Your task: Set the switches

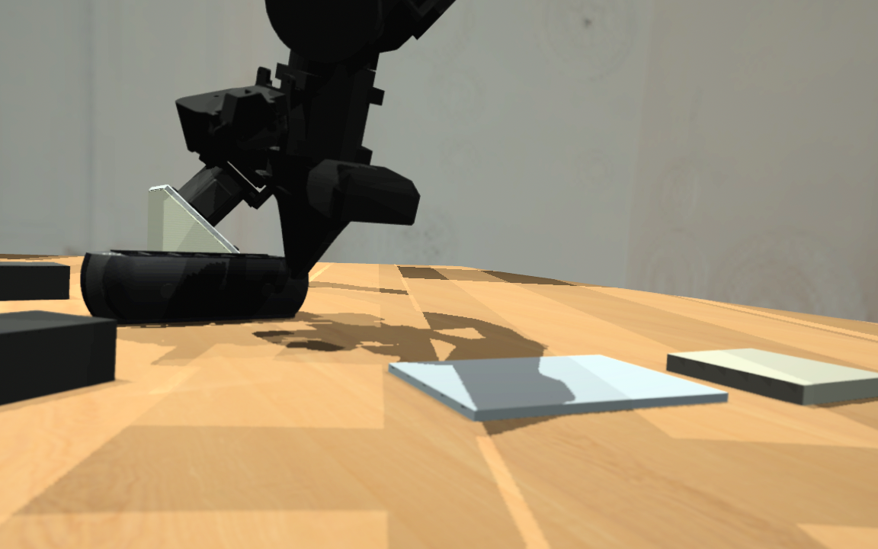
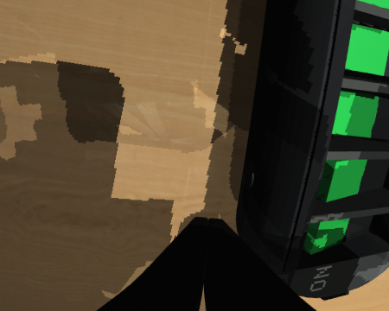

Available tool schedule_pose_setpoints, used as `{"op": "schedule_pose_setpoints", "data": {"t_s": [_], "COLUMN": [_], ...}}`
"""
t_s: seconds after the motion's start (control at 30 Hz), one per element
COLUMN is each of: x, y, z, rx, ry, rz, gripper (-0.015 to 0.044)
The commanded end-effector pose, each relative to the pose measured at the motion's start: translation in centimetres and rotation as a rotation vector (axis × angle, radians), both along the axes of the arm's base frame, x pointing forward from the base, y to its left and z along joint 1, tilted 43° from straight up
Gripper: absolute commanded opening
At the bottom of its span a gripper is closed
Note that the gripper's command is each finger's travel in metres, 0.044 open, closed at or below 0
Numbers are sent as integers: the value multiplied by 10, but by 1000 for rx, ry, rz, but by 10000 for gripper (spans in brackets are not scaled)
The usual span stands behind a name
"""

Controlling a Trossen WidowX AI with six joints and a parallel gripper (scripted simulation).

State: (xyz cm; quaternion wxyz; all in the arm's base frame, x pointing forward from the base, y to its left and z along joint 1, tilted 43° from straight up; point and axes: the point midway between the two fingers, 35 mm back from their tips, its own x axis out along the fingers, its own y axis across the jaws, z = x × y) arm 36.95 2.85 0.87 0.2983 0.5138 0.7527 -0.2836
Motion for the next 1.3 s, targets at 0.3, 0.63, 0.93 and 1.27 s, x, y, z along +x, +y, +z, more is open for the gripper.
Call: {"op": "schedule_pose_setpoints", "data": {"t_s": [0.3,0.63,0.93,1.27], "x": [-1,-2,-5,-9], "y": [15,21,20,20], "z": [-15,-21,-22,-22], "rx": [6,7,7,7], "ry": [4,5,5,5], "rz": [-5,-6,-6,-6], "gripper": [0,0,0,0]}}
